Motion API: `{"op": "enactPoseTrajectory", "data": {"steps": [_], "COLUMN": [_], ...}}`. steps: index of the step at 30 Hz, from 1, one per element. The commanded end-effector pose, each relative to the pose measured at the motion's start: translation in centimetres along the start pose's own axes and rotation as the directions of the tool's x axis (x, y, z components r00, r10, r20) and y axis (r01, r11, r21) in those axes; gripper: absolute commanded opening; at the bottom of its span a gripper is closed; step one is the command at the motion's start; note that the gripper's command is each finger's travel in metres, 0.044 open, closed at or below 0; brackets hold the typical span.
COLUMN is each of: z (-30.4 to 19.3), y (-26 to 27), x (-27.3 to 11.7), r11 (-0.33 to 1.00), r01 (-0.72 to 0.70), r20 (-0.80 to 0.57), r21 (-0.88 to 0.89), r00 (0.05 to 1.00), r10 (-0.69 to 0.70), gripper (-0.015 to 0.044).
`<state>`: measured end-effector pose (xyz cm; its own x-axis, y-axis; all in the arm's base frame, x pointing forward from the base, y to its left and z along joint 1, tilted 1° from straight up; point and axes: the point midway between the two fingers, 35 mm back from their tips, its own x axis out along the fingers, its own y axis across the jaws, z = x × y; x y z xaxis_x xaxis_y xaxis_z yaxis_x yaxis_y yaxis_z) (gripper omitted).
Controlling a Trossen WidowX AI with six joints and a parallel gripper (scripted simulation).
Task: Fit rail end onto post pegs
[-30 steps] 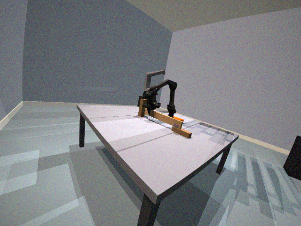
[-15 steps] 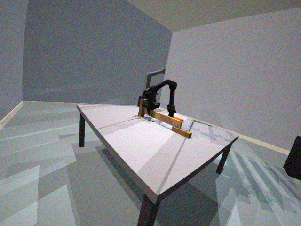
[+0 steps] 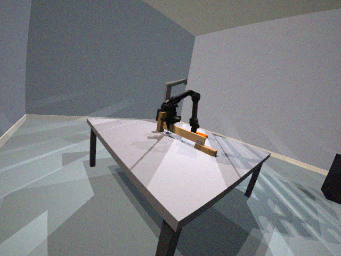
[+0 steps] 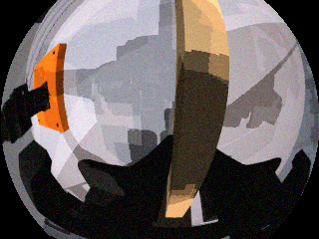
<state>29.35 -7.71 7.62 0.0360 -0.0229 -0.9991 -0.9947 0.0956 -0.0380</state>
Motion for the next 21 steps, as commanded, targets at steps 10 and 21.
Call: {"op": "enactPoseTrajectory", "data": {"steps": [10,21], "z": [-0.52,-0.86], "y": [-0.07,-0.08], "x": [-0.03,-0.08], "r11": [1.000,1.000], "r01": [0.003,0.003], "r20": [-0.005,-0.005], "r21": [-0.001,-0.001], "r00": [1.000,1.000], "r10": [-0.003,-0.003], "gripper": [0.0000,0.0000]}}
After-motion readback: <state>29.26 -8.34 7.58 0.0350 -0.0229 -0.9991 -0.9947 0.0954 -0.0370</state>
